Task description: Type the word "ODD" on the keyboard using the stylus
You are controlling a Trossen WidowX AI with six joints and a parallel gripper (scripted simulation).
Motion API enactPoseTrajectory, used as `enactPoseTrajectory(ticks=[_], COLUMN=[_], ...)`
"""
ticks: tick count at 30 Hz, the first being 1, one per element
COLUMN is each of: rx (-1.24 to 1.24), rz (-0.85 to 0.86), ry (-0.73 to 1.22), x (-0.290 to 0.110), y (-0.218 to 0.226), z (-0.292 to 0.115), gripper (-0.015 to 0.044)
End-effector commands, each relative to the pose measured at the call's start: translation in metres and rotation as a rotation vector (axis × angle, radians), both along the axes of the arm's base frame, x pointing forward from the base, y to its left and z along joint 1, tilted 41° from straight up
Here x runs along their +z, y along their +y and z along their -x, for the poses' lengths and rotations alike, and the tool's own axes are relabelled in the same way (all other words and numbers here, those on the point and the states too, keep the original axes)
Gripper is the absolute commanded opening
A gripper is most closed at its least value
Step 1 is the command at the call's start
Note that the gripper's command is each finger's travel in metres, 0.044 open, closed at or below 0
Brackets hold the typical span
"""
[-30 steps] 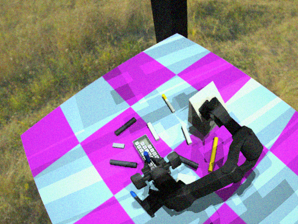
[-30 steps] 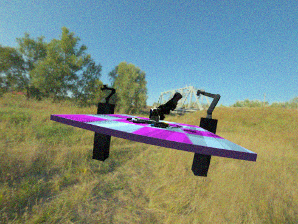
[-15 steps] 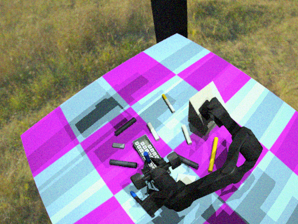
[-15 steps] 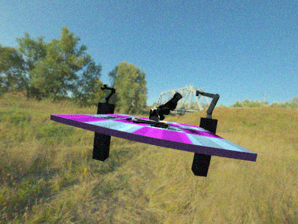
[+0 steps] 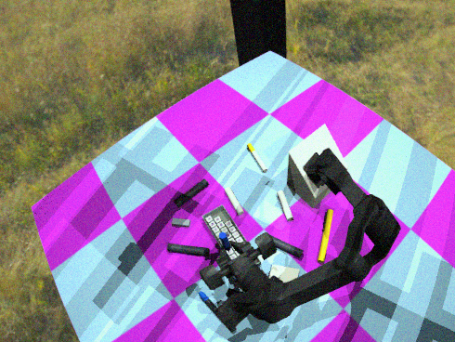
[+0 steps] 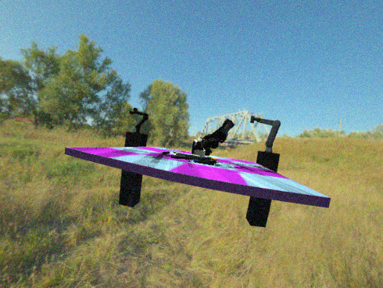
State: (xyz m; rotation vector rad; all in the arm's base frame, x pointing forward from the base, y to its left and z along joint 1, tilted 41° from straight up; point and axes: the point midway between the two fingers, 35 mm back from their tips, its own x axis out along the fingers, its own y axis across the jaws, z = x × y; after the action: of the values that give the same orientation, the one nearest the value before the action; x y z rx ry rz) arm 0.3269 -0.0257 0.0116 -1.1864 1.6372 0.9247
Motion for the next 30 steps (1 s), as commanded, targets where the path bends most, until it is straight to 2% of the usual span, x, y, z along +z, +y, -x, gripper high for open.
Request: enactPoseTrajectory(ticks=[1, 30], rx=[-0.003, -0.003], rz=[-0.003, -0.004], ry=[0.001, 0.002], x=[-0.0022, -0.0068], y=[0.0015, 0.0055], z=[0.0002, -0.0006], gripper=[0.0081, 0.0081])
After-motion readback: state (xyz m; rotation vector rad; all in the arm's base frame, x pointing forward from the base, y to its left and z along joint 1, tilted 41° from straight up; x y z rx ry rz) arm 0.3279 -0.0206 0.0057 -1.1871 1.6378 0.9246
